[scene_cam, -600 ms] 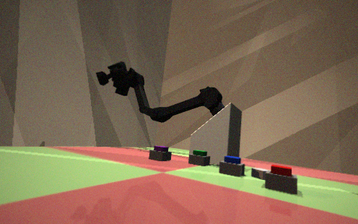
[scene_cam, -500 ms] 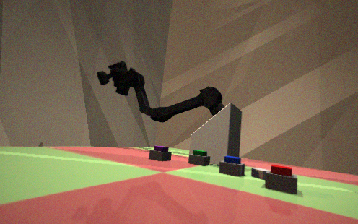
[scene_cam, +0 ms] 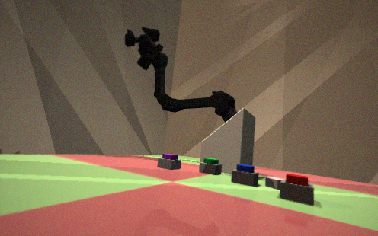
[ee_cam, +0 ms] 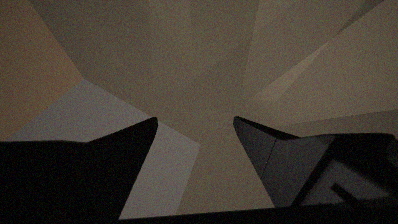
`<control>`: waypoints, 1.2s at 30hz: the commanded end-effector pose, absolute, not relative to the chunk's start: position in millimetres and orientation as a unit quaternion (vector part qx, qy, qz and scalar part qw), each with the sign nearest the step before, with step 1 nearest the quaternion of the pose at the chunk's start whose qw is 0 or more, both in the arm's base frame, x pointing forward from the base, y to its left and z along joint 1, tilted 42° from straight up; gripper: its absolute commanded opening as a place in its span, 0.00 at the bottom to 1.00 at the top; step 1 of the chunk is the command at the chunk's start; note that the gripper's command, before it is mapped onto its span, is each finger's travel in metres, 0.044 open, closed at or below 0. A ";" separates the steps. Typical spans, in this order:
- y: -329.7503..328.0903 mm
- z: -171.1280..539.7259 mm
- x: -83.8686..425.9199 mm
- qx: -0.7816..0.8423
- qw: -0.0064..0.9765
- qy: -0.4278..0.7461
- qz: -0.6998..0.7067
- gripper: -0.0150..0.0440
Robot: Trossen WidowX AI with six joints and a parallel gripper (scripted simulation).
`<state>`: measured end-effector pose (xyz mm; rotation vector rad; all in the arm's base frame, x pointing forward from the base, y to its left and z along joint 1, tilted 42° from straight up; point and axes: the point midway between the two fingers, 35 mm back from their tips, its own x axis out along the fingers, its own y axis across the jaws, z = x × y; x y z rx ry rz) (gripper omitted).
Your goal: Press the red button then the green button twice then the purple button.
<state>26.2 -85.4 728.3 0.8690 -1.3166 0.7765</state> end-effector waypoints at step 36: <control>461.5 390.4 170.0 -0.021 0.877 0.077 0.475 0.93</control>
